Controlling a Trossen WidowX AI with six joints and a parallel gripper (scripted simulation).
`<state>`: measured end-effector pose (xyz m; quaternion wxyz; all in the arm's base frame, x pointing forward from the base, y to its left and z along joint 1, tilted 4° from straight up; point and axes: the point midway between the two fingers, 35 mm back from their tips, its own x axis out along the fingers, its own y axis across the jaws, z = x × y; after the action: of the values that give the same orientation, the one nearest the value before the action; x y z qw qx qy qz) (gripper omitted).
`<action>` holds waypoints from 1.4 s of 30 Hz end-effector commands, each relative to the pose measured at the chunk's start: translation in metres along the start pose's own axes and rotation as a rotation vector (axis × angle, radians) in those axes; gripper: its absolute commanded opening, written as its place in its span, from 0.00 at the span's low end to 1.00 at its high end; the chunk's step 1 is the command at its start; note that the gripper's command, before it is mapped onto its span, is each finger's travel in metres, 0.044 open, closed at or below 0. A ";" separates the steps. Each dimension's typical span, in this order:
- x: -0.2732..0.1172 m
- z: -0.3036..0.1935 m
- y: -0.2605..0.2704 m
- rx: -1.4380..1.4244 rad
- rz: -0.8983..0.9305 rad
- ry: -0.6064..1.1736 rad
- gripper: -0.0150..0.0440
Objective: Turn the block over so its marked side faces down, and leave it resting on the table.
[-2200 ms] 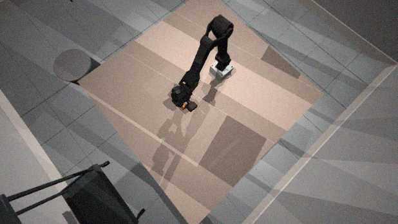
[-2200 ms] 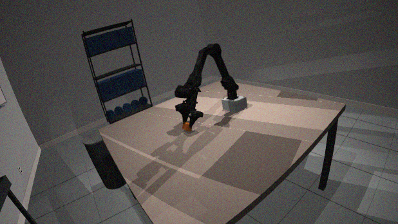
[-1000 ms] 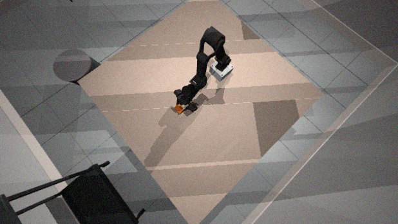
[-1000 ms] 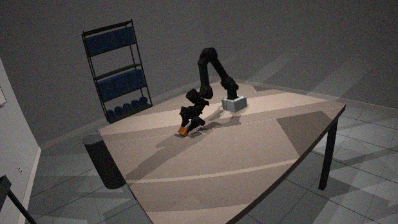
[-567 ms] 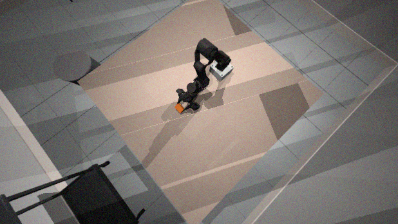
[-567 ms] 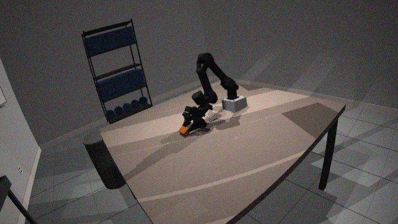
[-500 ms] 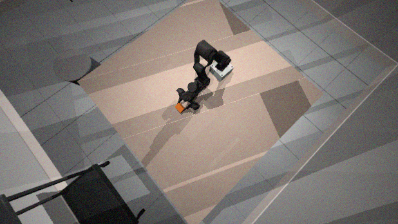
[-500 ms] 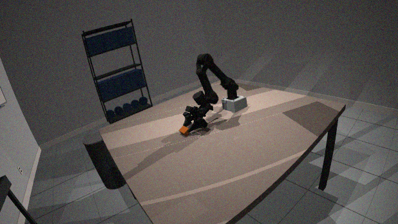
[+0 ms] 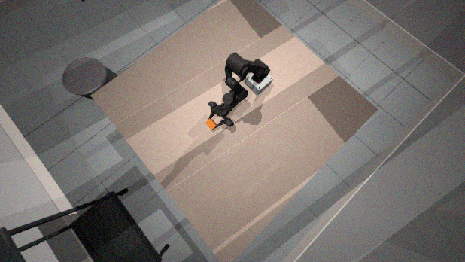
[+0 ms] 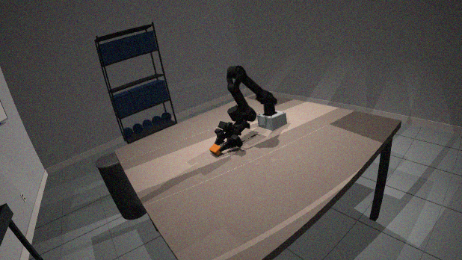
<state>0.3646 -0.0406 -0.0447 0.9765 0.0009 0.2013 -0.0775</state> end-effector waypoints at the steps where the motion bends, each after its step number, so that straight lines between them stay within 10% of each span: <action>1: -0.001 0.000 -0.001 -0.002 -0.004 -0.002 0.25; 7: -0.001 0.000 -0.001 -0.002 -0.004 -0.002 0.25; 24: -0.001 0.000 -0.001 -0.002 -0.004 -0.002 1.00; 42: -0.001 0.000 -0.001 -0.002 -0.004 -0.002 1.00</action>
<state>0.3643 -0.0406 -0.0441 0.9767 0.0009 0.2000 -0.0777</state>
